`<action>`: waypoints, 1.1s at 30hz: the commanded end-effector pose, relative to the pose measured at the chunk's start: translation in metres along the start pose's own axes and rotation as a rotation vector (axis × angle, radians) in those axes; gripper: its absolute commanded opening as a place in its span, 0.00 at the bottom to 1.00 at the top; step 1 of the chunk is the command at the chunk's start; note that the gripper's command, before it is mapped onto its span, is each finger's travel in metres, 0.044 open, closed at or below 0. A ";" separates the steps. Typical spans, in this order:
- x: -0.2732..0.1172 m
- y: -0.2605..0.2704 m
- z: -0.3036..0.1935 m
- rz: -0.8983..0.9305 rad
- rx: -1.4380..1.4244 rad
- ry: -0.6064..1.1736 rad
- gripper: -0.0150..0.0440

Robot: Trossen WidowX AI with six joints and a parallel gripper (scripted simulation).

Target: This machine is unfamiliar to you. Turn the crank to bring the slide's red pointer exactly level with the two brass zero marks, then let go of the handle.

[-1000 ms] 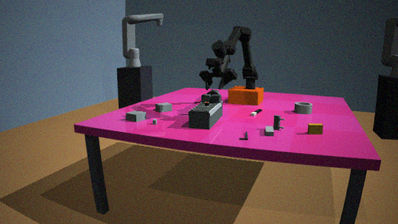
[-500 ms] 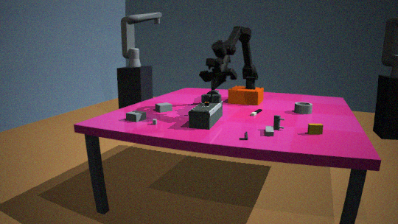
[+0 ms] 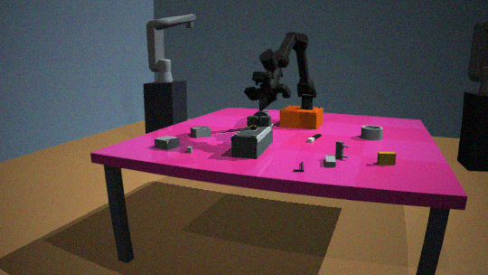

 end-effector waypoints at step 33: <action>0.000 0.000 0.000 0.000 0.000 0.000 0.29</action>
Point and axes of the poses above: the point midway between the two fingers, 35 mm back from their tips, its own x axis out along the fingers, its own y axis across the jaws, z = x × y, the point moved 2 cm from there along -x, back along the fingers, and after that the axes turned 4 degrees about x, right-handed, at the moved point
